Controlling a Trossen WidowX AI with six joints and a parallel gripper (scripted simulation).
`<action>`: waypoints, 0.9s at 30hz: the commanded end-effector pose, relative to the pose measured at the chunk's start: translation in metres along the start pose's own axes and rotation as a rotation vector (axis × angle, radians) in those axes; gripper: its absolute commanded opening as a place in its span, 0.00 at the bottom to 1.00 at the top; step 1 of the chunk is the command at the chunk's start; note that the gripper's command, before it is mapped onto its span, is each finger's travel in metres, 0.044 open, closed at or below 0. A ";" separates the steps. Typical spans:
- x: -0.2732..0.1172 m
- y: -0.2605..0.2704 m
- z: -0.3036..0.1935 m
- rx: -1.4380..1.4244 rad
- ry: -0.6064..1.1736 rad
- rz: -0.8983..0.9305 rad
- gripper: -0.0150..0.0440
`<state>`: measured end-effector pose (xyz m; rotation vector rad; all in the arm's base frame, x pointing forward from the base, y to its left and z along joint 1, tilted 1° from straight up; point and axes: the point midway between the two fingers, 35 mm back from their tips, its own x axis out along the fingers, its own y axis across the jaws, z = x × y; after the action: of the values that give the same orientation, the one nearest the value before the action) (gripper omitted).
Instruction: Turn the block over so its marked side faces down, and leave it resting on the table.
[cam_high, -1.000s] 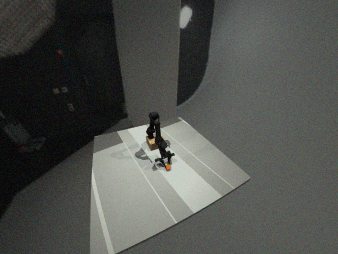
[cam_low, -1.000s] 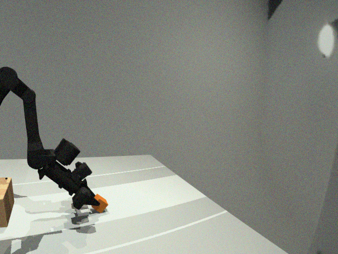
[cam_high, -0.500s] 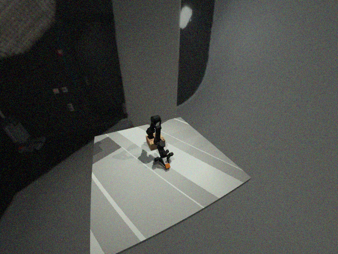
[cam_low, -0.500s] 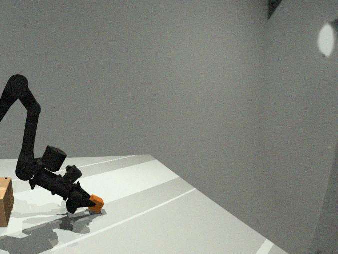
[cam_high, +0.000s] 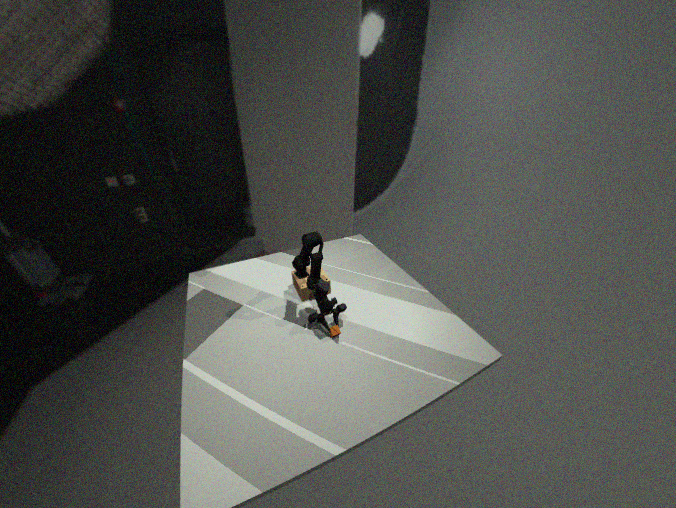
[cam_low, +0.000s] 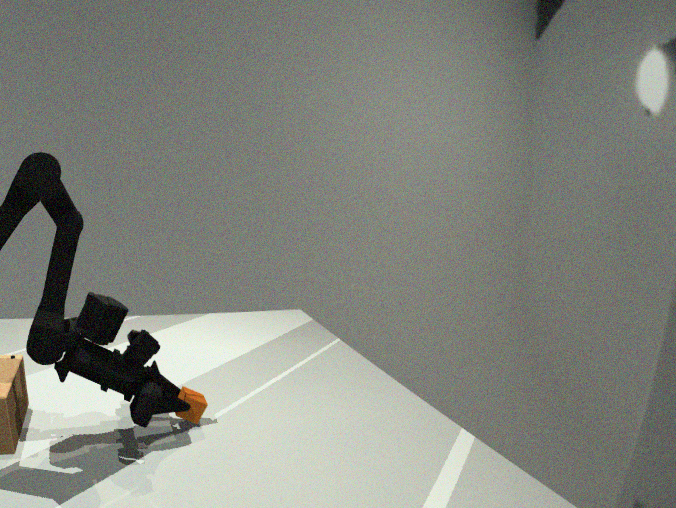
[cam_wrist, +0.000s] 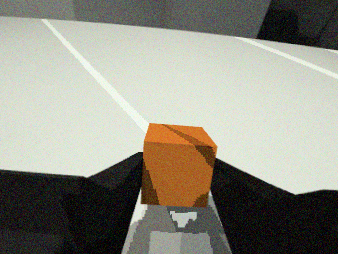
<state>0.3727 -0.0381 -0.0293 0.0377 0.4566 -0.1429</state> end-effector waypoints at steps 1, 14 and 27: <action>-0.001 -0.001 -0.003 -0.003 0.005 -0.006 0.25; -0.001 -0.001 -0.003 -0.003 0.005 -0.006 0.83; -0.001 -0.001 -0.003 -0.003 0.005 -0.006 1.00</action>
<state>0.3717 -0.0381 -0.0302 0.0375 0.4582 -0.1434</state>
